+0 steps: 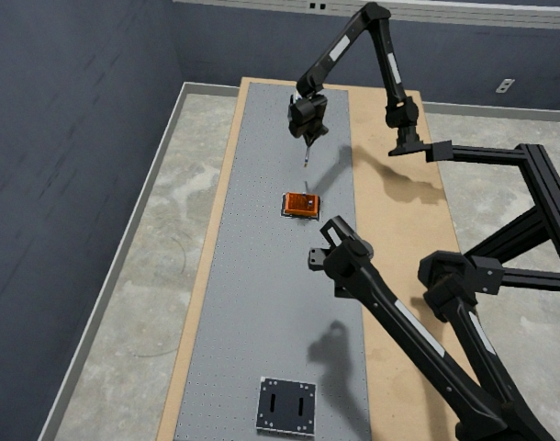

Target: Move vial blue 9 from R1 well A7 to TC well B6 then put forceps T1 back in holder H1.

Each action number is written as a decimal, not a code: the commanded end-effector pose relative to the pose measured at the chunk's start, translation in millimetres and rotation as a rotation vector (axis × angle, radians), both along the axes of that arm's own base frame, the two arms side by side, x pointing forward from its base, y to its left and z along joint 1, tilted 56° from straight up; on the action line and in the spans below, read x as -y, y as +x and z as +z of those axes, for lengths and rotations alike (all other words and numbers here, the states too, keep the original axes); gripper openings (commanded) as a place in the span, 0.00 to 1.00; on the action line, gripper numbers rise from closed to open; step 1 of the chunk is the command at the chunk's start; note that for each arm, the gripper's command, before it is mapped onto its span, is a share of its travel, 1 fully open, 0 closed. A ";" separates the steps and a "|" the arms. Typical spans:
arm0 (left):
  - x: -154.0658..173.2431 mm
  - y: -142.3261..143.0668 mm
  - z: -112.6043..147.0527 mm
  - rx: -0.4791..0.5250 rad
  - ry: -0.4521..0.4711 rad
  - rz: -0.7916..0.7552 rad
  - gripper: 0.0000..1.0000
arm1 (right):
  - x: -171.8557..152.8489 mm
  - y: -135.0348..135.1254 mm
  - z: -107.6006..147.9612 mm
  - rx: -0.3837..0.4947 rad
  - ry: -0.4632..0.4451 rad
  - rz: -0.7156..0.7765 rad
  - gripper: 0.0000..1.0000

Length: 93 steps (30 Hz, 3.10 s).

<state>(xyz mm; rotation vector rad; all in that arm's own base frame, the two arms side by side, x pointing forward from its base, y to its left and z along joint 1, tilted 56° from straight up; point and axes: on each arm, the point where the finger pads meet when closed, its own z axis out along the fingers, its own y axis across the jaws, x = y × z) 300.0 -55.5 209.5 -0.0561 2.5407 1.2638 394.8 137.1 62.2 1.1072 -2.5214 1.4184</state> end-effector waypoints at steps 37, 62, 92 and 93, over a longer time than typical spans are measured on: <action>3.2 3.7 6.5 0.015 -0.006 0.003 1.00 | -55.8 9.4 -47.2 0.046 0.037 0.009 0.09; 3.2 3.7 6.5 0.015 -0.006 0.003 1.00 | -76.8 8.8 -76.7 0.046 0.038 0.010 0.09; 3.2 3.7 6.5 0.015 -0.006 0.003 1.00 | -96.8 3.8 -118.5 0.025 0.008 0.001 0.09; 3.2 3.7 6.5 0.015 -0.006 0.003 1.00 | -102.6 8.4 -118.9 0.040 0.021 0.003 0.09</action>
